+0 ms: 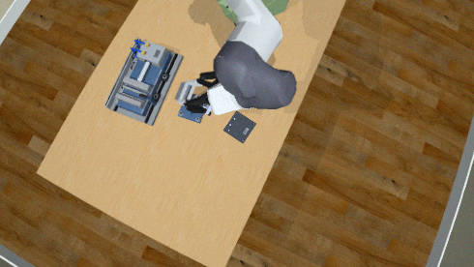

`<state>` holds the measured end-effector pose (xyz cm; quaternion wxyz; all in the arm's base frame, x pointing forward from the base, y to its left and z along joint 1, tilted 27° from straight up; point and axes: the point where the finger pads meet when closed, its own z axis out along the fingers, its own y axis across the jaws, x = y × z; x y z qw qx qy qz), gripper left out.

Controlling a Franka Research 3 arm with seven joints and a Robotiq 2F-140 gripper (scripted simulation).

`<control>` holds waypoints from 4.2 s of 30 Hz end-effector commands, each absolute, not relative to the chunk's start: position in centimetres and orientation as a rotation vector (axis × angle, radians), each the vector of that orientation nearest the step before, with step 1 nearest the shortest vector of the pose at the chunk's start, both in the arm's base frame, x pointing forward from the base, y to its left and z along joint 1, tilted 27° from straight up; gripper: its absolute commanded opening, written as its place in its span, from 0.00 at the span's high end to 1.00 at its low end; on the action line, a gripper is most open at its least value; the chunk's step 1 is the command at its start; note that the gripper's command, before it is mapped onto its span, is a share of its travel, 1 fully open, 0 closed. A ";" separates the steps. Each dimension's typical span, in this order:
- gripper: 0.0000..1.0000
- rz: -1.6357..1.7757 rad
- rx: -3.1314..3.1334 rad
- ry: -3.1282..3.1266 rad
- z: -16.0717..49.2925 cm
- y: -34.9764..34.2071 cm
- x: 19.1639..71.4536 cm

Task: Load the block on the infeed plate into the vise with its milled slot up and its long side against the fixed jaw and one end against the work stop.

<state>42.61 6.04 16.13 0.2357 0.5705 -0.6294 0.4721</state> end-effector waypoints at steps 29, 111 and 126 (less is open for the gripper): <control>1.00 1.149 1.778 -1.853 16.5 5.7 42.7; 1.00 0.733 2.223 -2.112 17.2 4.6 42.6; 1.00 0.733 2.223 -2.112 17.2 4.6 42.6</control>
